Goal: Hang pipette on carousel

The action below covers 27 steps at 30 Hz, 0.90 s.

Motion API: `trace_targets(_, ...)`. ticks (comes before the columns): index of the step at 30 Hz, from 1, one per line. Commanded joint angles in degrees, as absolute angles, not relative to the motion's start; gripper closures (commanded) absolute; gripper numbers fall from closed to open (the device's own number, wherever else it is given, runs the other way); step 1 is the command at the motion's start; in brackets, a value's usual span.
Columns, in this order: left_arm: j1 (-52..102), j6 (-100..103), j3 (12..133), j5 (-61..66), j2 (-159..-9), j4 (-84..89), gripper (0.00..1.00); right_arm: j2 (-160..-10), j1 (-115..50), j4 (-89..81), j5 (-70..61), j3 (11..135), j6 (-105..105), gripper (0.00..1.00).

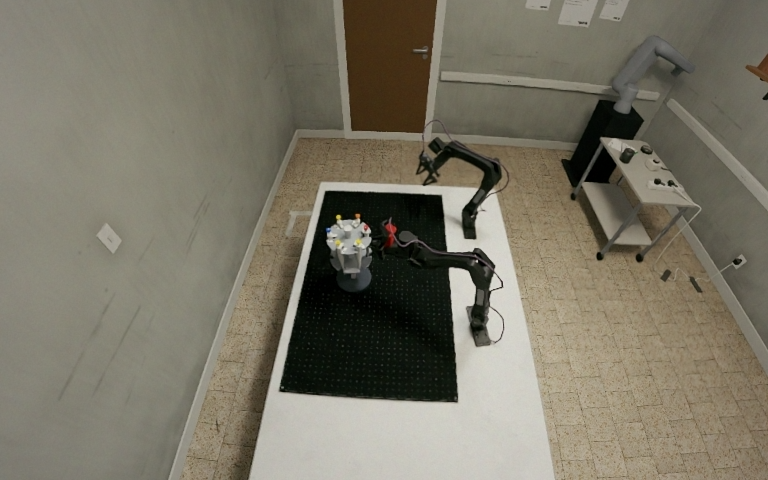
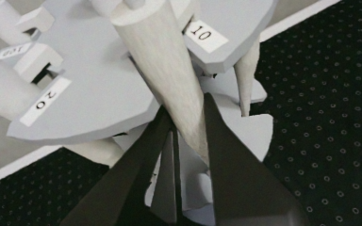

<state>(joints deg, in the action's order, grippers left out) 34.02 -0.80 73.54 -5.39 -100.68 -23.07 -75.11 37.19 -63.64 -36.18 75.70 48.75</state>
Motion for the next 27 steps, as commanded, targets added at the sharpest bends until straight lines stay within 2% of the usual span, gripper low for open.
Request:
trace_targets(1,33.53,-1.18,75.97,-5.09,-98.36,-23.29,0.88,-75.47,37.71,-63.16,-37.11,76.84,49.07,0.00)
trace_targets(27,33.54,-1.18,75.91,-5.09,-98.31,-23.87,0.88,-75.47,37.71,-63.16,-37.11,76.84,49.07,0.00)
